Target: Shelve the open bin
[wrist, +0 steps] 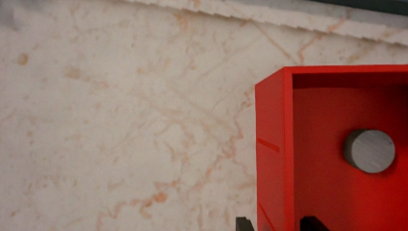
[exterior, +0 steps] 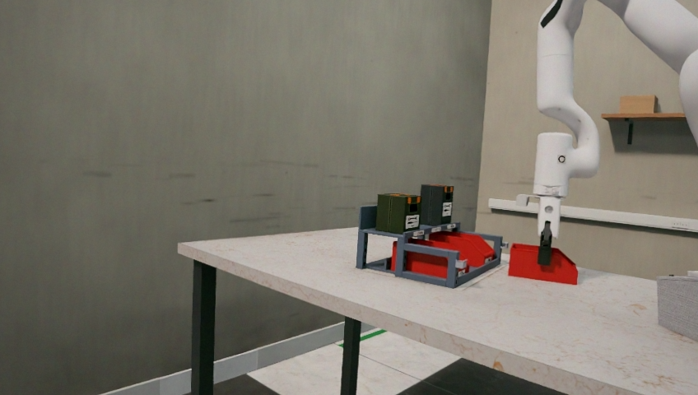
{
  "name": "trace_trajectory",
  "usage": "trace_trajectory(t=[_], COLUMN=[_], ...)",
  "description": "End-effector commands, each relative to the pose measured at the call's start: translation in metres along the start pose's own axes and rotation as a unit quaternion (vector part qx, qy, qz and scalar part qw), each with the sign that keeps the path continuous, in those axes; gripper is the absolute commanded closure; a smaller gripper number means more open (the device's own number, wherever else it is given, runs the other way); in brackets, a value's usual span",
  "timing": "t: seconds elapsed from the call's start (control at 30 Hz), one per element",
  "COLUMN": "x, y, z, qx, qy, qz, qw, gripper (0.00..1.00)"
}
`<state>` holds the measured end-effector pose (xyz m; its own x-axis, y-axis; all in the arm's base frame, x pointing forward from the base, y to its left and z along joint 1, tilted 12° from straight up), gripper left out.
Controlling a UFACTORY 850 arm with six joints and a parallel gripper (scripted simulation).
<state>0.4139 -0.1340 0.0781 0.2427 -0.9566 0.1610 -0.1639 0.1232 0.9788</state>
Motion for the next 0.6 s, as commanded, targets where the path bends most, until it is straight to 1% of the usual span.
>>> trace_trajectory(t=[0.0,0.07,0.57], x=[0.0002,0.0001,0.0002], y=[-0.0042,-0.0074,-0.0056], z=[-0.0002,-0.0001,-0.0001], qx=[0.001,0.001,0.001], qy=[0.000,0.000,0.000], qz=[0.000,0.000,0.000], qw=[1.000,1.000,1.000], gripper=[0.71,0.71,0.71])
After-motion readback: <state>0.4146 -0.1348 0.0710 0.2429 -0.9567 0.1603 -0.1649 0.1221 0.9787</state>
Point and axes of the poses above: the point where the finger pads meet when closed, its own y axis back along the fingers, its own x axis across the jaws, z = x × y, the point moved 4 cm from there along y, back along the fingers, and after that the axes turned 4 degrees about -y, right-handed, at the moved point
